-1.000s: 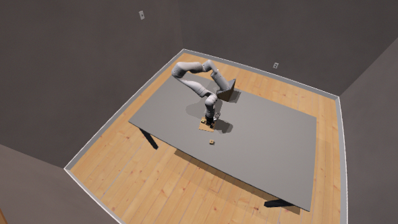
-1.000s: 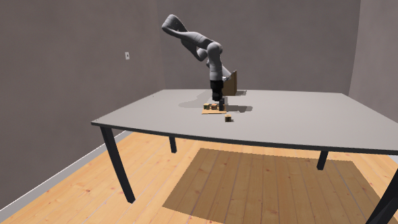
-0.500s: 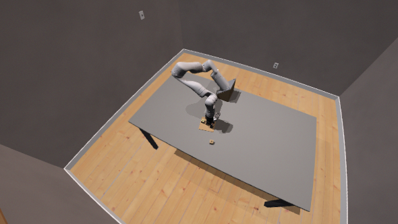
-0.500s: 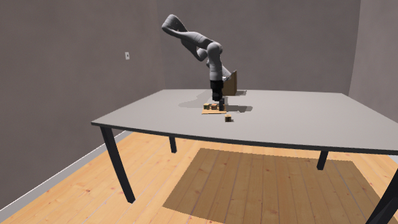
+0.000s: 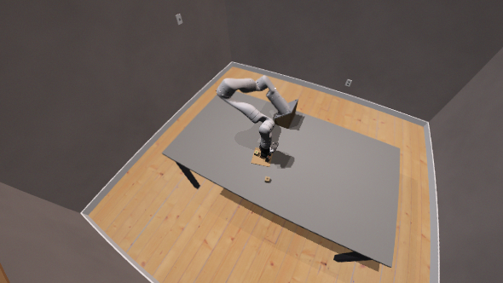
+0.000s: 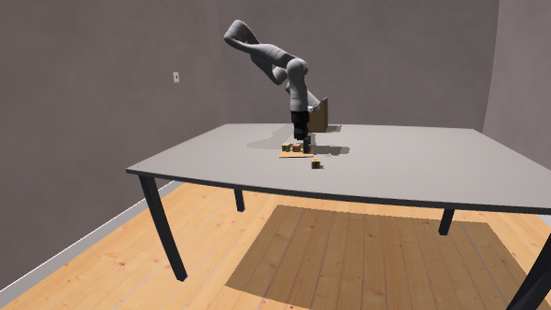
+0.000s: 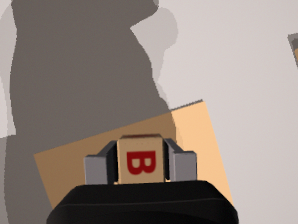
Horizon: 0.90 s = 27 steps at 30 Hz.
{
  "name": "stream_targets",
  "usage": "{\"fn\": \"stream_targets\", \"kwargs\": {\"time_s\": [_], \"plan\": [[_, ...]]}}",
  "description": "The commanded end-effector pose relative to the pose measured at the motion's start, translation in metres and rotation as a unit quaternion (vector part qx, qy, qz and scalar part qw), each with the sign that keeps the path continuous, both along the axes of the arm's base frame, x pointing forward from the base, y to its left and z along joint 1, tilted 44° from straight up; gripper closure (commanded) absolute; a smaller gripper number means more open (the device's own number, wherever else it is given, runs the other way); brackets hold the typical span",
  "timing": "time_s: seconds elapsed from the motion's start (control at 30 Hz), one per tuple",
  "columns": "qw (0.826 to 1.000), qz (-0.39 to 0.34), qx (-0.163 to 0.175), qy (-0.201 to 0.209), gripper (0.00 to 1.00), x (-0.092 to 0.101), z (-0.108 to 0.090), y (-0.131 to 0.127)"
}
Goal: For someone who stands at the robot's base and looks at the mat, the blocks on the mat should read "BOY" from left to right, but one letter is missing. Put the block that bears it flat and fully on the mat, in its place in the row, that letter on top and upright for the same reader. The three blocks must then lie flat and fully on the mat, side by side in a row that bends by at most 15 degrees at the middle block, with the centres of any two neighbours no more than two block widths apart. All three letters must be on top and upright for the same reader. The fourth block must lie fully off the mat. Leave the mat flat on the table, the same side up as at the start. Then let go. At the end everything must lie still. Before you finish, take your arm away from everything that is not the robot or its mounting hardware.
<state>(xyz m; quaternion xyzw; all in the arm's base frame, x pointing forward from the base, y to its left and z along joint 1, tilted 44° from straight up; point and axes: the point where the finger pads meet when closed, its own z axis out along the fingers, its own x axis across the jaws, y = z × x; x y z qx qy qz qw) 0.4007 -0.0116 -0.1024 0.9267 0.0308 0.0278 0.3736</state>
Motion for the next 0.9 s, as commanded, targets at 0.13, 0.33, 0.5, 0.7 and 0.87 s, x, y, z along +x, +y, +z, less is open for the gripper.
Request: {"fn": "stream_targets", "kwargs": {"time_s": [0.13,0.33,0.5,0.7,0.87], "plan": [[1.0,0.001,0.001,-0.001,0.25,0.0005,0.0004,0.0009],[1.0,0.001,0.001,-0.001,0.13,0.0005,0.0004,0.0009],[1.0,0.001,0.001,-0.001,0.13,0.0005,0.0004,0.0009],[1.0,0.001,0.001,-0.001,0.13,0.0005,0.0005,0.0011],[1.0,0.001,0.001,-0.001,0.13,-0.0001,0.0057,0.0061]]}}
